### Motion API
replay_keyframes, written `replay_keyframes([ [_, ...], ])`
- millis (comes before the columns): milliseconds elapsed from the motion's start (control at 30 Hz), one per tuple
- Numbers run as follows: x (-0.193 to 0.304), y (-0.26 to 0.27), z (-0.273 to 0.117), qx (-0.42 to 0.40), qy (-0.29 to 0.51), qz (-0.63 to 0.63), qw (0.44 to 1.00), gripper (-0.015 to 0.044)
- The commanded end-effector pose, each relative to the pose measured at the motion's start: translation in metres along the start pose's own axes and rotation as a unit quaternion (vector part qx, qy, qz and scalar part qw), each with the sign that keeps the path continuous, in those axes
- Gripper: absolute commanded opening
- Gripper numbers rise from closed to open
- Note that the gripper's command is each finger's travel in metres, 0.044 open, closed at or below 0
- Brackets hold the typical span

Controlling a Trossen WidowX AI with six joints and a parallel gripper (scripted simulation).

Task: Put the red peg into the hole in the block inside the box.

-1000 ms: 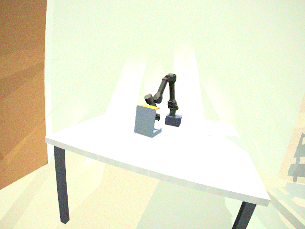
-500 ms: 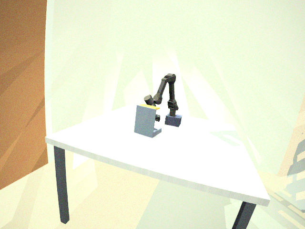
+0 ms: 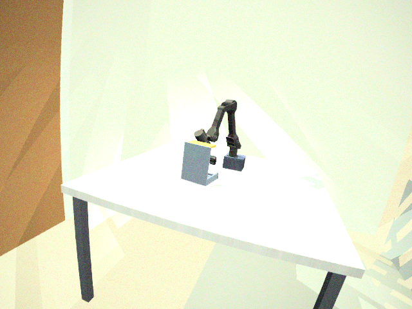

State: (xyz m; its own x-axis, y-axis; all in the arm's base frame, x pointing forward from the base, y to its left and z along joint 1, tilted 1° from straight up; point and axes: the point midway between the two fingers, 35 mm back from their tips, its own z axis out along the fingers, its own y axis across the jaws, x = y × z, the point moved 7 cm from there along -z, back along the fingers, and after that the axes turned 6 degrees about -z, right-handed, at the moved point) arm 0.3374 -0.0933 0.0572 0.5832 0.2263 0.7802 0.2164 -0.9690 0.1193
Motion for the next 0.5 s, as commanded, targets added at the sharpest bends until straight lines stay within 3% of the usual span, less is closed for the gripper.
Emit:
replay_keyframes([
  [0, -0.0083, -0.002, 0.0023, 0.001, -0.011, 0.005, 1.0, 0.0],
  [467, -0.0105, -0.0023, 0.0041, 0.001, -0.011, 0.005, 1.0, 0.0],
])
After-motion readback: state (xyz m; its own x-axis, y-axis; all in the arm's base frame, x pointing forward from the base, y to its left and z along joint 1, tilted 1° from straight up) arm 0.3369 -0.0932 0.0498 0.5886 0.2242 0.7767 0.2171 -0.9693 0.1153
